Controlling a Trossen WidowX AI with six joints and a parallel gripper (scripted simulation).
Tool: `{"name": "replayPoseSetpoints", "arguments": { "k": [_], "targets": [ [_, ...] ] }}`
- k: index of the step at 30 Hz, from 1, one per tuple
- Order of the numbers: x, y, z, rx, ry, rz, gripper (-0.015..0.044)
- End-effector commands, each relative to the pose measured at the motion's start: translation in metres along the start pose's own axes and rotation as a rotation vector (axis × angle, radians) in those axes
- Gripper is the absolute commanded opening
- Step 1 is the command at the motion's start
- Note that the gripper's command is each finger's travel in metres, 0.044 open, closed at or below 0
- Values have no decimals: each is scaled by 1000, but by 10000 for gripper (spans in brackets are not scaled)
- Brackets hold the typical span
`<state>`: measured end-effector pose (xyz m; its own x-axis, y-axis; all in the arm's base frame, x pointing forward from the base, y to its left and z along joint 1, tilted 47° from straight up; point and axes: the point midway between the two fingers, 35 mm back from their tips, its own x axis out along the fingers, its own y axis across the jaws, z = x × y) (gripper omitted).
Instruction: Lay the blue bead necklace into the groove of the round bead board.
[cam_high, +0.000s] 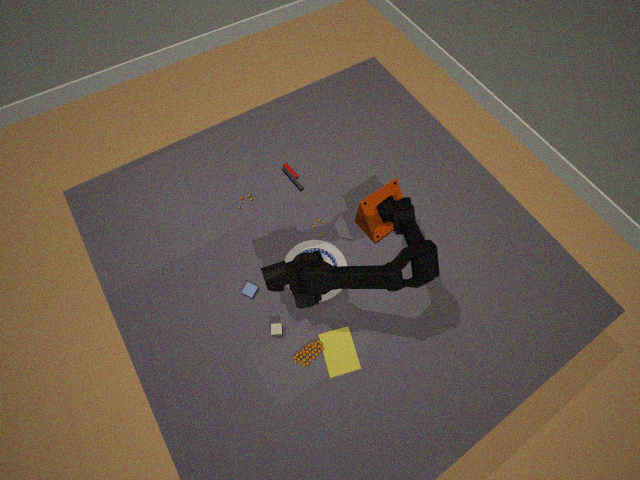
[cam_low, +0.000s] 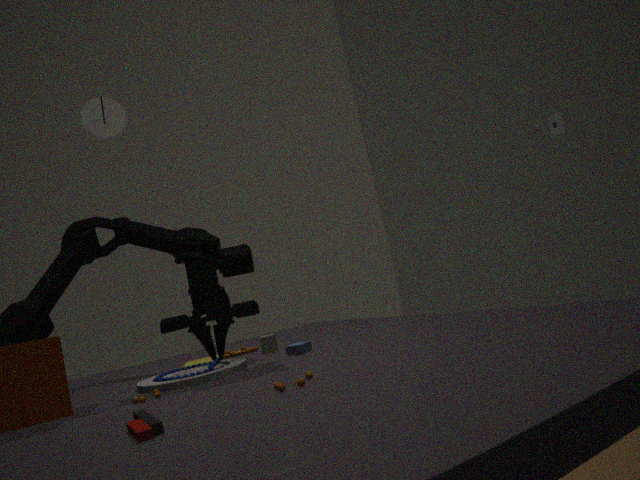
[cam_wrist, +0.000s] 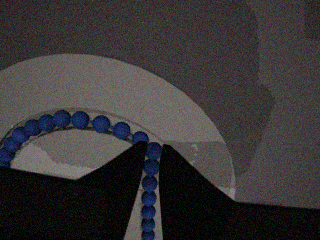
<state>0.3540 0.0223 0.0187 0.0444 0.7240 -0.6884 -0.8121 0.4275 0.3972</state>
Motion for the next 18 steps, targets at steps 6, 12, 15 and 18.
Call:
{"name": "replayPoseSetpoints", "arguments": {
  "k": [6,12,15,18],
  "targets": [
    [0,0,0,-1,1,0,210],
    [-2,0,0,1,0,1,368],
    [-1,0,0,4,0,2,440],
    [-5,0,0,5,-1,3,440]
  ]
}}
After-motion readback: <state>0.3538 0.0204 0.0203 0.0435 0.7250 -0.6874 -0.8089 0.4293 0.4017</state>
